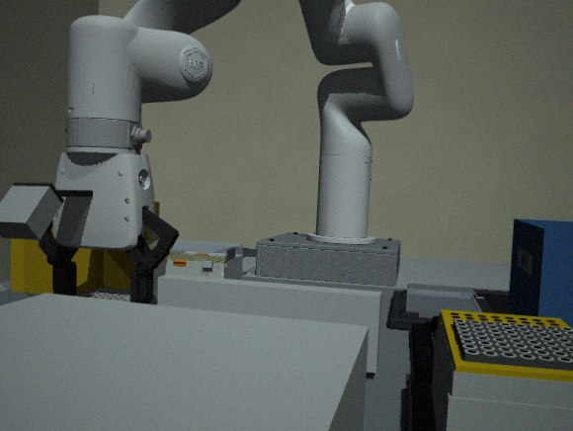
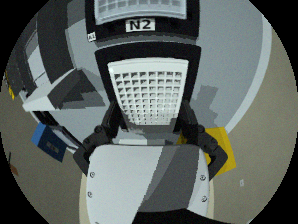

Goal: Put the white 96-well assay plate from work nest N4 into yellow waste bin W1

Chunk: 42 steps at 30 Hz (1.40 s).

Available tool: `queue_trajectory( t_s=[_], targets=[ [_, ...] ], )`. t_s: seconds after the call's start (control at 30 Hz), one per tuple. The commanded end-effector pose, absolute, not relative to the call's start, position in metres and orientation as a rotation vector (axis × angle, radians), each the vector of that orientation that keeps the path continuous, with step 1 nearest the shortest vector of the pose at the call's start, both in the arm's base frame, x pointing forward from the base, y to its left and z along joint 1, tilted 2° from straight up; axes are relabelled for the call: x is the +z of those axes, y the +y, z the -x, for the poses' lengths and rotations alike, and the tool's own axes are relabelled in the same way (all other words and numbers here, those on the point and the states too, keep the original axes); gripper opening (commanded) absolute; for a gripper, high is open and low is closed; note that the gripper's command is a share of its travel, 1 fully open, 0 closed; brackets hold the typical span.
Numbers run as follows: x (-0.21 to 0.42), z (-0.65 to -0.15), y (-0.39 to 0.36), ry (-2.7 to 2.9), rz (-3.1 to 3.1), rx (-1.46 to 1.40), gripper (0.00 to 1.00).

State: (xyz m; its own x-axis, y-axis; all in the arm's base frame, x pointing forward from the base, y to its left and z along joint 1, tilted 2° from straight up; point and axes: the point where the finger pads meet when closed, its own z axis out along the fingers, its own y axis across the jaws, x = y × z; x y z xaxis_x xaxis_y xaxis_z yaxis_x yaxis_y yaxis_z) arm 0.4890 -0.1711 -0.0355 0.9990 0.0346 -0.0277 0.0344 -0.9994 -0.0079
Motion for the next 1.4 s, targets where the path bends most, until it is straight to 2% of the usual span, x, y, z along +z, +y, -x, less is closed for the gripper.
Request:
queue_trajectory(
  t_s=[0.0,0.4,0.43,1.37],
  targets=[
    [-0.0337,-0.4910,-0.1718,-0.054,3.135,0.036,1.00],
    [-0.0337,-0.4910,-0.1718,-0.054,3.135,0.036,1.00],
    [-0.0331,-0.4910,-0.1718,-0.054,3.135,0.036,0.00],
    [-0.0327,-0.4910,-0.1718,-0.054,3.135,0.036,0.00]
  ],
)
